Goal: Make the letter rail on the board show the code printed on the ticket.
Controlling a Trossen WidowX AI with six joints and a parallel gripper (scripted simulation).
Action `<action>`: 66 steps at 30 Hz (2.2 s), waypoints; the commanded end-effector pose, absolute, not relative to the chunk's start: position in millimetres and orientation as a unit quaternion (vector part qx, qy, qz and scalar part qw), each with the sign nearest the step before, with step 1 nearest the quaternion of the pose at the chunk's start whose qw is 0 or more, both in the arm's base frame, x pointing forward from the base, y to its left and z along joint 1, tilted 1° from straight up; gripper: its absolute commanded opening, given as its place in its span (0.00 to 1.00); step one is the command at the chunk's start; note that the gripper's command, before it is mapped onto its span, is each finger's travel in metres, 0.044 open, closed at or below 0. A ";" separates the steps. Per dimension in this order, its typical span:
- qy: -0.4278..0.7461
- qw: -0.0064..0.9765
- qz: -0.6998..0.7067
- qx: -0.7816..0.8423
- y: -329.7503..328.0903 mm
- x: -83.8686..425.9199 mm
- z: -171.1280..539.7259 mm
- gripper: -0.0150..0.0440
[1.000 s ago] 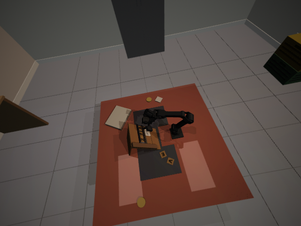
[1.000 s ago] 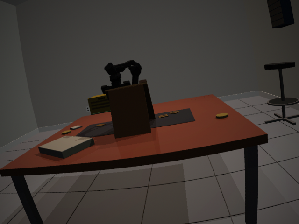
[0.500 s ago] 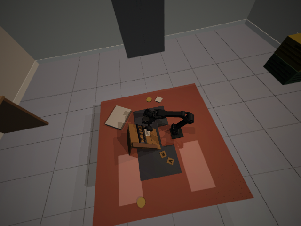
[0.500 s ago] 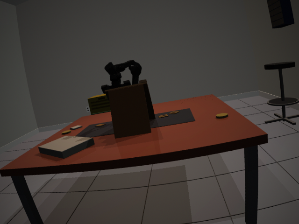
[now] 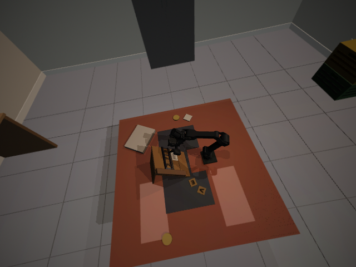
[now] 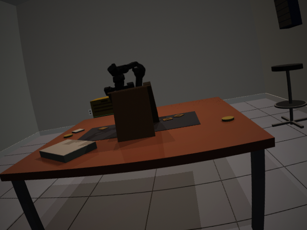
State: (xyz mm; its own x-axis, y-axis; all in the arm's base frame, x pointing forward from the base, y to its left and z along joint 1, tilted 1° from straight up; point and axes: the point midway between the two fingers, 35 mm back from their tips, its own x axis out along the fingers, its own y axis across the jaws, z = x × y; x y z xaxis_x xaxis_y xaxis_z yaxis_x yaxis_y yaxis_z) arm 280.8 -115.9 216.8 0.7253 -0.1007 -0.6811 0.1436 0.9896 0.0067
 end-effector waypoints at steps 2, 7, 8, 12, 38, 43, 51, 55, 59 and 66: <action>0.362 0.929 -0.065 0.028 -115.6 281.2 220.3 0.75; 0.362 0.929 -0.065 0.028 -115.5 281.3 221.1 0.75; 0.362 0.929 -0.065 0.028 -115.4 281.4 221.3 0.75; 0.364 0.929 -0.065 0.029 -115.4 280.9 218.7 0.71; 0.440 0.894 -0.068 0.040 -127.1 290.1 223.6 0.25; 0.523 0.848 -0.067 0.046 -138.7 298.1 226.0 0.25; 0.645 0.761 -0.054 0.048 -153.4 304.6 224.7 0.25; 0.655 0.752 -0.053 0.047 -154.1 304.9 224.3 0.25; 0.655 0.752 -0.053 0.047 -154.0 304.9 224.2 0.25; 0.655 0.752 -0.053 0.047 -153.3 306.1 221.4 0.25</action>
State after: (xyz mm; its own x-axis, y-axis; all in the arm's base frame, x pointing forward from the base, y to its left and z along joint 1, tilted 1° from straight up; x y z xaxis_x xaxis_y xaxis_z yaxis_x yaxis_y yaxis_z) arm 305.1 -152.5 221.7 0.1384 -0.0115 -0.9903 0.1454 0.9893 0.0089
